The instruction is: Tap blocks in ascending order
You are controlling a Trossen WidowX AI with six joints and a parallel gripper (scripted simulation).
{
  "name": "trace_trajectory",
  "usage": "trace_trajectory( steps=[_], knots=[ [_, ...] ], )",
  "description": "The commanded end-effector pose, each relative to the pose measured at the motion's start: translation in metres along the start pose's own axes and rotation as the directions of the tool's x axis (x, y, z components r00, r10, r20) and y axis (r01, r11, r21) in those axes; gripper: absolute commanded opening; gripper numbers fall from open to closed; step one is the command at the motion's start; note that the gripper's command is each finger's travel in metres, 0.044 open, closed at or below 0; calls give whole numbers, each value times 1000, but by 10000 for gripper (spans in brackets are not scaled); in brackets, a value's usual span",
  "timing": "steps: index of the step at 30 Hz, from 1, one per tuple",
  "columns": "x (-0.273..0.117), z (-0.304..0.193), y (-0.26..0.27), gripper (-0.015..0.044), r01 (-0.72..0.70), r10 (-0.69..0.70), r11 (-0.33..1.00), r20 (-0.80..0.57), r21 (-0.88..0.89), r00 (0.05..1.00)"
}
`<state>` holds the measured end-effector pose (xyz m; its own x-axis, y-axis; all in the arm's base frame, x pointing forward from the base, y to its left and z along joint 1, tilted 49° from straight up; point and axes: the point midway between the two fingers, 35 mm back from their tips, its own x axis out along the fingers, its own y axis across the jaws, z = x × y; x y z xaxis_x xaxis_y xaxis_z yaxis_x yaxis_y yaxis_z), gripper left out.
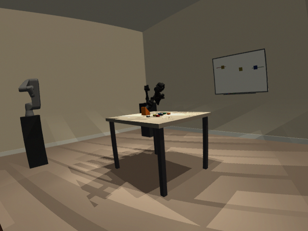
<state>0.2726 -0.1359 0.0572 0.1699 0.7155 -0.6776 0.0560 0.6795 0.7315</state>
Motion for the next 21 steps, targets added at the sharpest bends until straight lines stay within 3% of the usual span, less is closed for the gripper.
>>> trace_trajectory(
  steps=[1, 6, 14, 19, 21],
  knots=[
    [-1, -13, -63, 20, 1, -1, 1000, -4, 20, 1000],
    [4, -39, -132, 20, -4, 4, 1000, -4, 17, 1000],
    [7, -40, -135, 20, -4, 5, 1000, -4, 16, 1000],
    [76, -39, -135, 20, -7, 7, 1000, -3, 15, 1000],
    [86, -40, -134, 20, -8, 8, 1000, -3, 15, 1000]
  ],
)
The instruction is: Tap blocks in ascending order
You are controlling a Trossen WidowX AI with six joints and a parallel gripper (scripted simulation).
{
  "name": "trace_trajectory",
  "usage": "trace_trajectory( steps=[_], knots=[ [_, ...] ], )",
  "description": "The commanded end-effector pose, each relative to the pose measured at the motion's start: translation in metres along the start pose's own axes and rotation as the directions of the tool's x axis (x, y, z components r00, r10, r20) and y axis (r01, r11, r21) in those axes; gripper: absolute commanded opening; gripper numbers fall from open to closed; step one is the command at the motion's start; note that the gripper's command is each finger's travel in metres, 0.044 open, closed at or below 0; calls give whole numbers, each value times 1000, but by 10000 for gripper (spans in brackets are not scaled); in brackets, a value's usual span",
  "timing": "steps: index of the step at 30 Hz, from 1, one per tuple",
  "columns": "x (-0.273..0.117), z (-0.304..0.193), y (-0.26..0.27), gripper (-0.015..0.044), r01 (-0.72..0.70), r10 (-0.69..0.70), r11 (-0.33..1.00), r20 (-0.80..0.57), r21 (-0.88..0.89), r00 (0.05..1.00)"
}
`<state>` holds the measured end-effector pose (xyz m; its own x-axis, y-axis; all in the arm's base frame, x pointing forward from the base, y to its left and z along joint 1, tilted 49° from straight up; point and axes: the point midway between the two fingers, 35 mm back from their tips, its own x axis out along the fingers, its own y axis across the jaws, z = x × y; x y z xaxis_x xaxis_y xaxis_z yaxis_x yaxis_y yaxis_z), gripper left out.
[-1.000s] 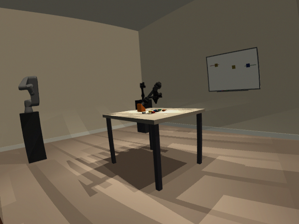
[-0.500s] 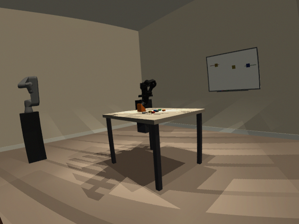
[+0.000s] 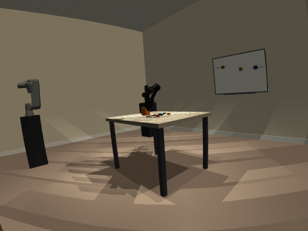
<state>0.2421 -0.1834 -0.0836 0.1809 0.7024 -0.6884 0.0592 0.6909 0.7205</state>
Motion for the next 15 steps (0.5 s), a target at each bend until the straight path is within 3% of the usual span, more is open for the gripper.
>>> trace_trajectory(
  steps=[1, 15],
  knots=[
    [30, -7, 4, 20, -24, 24, 1000, -15, 15, 1000],
    [47, -7, 4, 20, -24, 25, 1000, -15, 15, 1000]
  ],
)
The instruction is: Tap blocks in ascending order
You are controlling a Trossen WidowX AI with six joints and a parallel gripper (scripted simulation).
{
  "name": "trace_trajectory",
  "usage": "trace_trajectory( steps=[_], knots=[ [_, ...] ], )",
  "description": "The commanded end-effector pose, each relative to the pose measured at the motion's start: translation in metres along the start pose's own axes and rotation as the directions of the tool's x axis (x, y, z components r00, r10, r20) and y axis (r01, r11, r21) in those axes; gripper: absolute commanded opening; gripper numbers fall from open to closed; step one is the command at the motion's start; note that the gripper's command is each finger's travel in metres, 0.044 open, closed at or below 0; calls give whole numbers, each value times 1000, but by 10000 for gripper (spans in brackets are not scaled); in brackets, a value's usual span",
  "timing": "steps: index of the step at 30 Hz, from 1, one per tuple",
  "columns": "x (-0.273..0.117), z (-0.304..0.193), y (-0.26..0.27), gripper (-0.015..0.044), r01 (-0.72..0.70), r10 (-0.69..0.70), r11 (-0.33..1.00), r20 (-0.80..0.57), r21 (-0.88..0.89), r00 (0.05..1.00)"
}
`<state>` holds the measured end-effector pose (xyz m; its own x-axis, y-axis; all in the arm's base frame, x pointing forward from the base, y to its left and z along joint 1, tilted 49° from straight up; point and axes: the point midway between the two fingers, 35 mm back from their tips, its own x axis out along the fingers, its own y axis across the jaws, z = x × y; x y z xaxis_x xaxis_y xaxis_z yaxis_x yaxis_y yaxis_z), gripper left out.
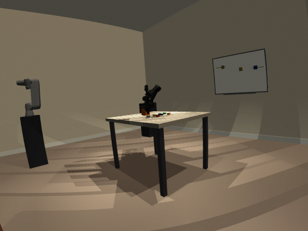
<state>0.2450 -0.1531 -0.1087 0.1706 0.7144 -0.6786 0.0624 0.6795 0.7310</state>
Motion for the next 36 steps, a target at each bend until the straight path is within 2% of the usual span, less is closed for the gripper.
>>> trace_trajectory(
  steps=[1, 16, 19, 25, 31, 36],
  knots=[
    [9, -3, 1, 20, -10, 10, 1000, -3, 9, 1000],
    [21, -3, 2, 20, -11, 11, 1000, -3, 8, 1000],
    [-6, -2, 1, 20, -8, 8, 1000, -3, 8, 1000],
    [-12, -3, 1, 20, -9, 9, 1000, -4, 9, 1000],
    [-88, -3, 0, 20, -6, 6, 1000, -5, 10, 1000],
    [-91, -1, 3, 20, -4, 4, 1000, -6, 10, 1000]
  ],
)
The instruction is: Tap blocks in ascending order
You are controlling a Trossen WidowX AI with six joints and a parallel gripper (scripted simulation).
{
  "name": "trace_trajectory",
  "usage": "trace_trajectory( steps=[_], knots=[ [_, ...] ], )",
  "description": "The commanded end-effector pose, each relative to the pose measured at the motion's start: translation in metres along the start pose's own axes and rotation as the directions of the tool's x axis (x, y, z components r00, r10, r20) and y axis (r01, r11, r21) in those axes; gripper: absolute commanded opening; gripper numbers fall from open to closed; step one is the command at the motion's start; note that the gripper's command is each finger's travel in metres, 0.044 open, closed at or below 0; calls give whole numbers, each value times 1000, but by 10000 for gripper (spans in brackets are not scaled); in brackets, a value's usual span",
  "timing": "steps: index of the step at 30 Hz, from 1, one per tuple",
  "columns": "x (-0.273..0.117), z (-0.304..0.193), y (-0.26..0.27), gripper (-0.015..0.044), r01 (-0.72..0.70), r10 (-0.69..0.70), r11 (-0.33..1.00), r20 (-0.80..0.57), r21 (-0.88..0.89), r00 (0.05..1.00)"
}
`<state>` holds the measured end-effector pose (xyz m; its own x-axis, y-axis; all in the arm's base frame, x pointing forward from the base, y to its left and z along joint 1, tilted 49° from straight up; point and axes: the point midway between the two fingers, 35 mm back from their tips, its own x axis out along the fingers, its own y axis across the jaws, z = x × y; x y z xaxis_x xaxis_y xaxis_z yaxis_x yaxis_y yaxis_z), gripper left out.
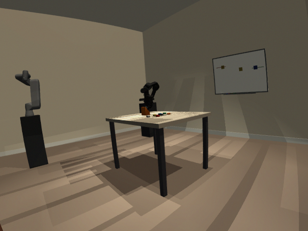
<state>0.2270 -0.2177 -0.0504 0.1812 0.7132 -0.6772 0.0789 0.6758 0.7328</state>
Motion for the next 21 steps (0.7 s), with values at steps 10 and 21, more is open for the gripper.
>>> trace_trajectory(
  steps=[10, 21],
  knots=[
    [-7, 71, 170, 20, 24, -24, 1000, -20, -8, 1000],
    [-3, 73, 267, 20, -21, 21, 1000, -16, -6, 1000]
  ],
)
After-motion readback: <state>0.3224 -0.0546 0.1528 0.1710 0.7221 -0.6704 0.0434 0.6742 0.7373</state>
